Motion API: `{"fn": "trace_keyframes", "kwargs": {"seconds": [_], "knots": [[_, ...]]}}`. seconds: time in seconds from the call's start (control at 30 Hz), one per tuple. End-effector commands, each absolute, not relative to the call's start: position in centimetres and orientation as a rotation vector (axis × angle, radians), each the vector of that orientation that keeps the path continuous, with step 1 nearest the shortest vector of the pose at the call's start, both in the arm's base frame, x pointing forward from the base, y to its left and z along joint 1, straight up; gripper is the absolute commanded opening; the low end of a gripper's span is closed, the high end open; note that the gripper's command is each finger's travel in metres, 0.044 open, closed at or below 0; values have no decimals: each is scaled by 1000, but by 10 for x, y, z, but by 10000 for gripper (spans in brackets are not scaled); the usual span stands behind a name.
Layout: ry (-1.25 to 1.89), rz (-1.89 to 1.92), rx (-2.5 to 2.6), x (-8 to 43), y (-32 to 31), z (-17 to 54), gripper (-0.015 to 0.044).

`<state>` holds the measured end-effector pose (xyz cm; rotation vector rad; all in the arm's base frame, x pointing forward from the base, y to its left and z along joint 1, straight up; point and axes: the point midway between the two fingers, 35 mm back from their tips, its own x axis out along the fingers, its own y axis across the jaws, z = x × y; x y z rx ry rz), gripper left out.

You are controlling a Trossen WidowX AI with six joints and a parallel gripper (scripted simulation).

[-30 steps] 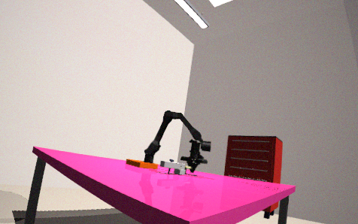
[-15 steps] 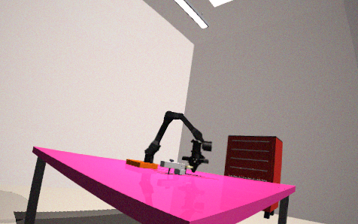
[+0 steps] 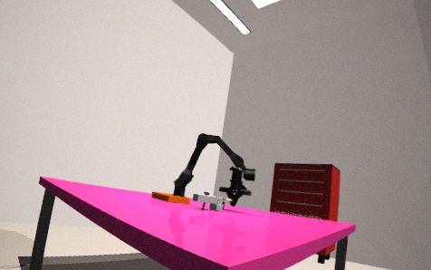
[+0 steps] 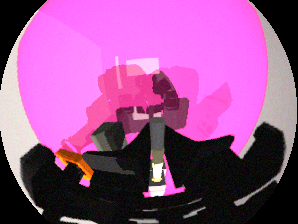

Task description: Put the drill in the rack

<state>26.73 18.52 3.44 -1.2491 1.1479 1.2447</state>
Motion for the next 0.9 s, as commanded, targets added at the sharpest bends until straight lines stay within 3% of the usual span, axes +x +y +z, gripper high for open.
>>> {"fn": "trace_keyframes", "kwargs": {"seconds": [0.0, 0.87], "knots": [[1149, 1242, -1246, 267, 185, 38, 0], [1149, 1242, -1246, 267, 183, 52, 0]]}}
